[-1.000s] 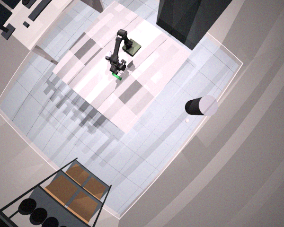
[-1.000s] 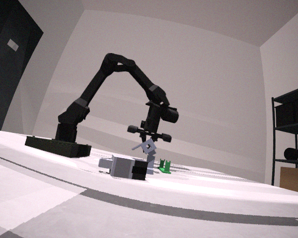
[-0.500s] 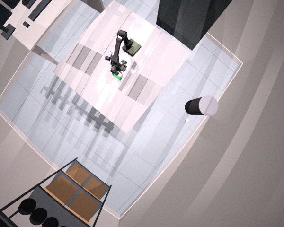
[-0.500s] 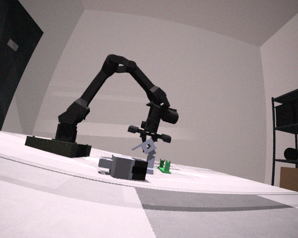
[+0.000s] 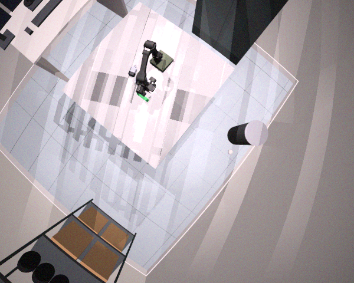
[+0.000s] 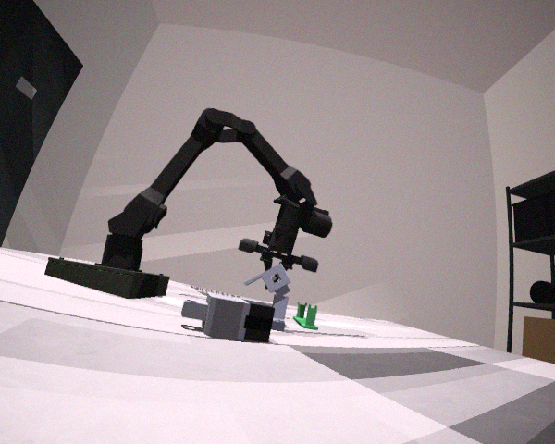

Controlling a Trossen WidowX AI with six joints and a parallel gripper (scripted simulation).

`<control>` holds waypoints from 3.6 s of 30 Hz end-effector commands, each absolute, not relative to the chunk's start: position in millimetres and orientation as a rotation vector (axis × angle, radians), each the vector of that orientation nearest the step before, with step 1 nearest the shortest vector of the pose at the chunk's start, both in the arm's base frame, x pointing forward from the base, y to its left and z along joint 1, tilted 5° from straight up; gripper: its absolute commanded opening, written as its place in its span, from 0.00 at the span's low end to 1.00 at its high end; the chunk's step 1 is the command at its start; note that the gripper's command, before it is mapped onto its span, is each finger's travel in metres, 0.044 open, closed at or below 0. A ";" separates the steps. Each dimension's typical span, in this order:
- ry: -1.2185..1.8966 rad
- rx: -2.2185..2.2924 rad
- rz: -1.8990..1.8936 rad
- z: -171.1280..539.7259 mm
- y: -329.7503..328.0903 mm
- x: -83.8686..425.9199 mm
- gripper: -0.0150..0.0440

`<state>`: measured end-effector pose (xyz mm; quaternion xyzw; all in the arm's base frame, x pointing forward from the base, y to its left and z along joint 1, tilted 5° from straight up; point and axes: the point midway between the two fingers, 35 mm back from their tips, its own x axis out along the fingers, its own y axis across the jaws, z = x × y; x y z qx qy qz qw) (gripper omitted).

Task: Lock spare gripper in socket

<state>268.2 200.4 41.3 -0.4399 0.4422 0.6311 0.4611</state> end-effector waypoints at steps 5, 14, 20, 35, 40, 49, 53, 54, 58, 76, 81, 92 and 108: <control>1.085 -1.075 1.555 45.7 207.4 270.1 0.25; 1.094 -1.072 1.561 47.4 212.6 269.2 0.25; 1.102 -1.069 1.566 48.6 216.8 268.5 0.25; 1.117 -1.064 1.574 52.3 223.6 266.8 0.25; 1.127 -1.067 1.577 59.3 221.1 265.3 0.25; 1.156 -1.061 1.585 73.3 217.5 261.3 0.25; 1.163 -1.059 1.587 66.1 216.8 259.7 0.25; 1.163 -1.059 1.587 66.1 216.8 259.7 0.25; 1.163 -1.060 1.587 67.0 219.4 263.4 0.25; 1.157 -1.063 1.589 74.0 248.6 304.3 0.25; 1.156 -1.064 1.589 74.6 256.0 314.4 0.25; 1.154 -1.066 1.590 74.0 270.8 334.3 0.25; 1.158 -1.067 1.594 62.5 279.2 344.3 0.25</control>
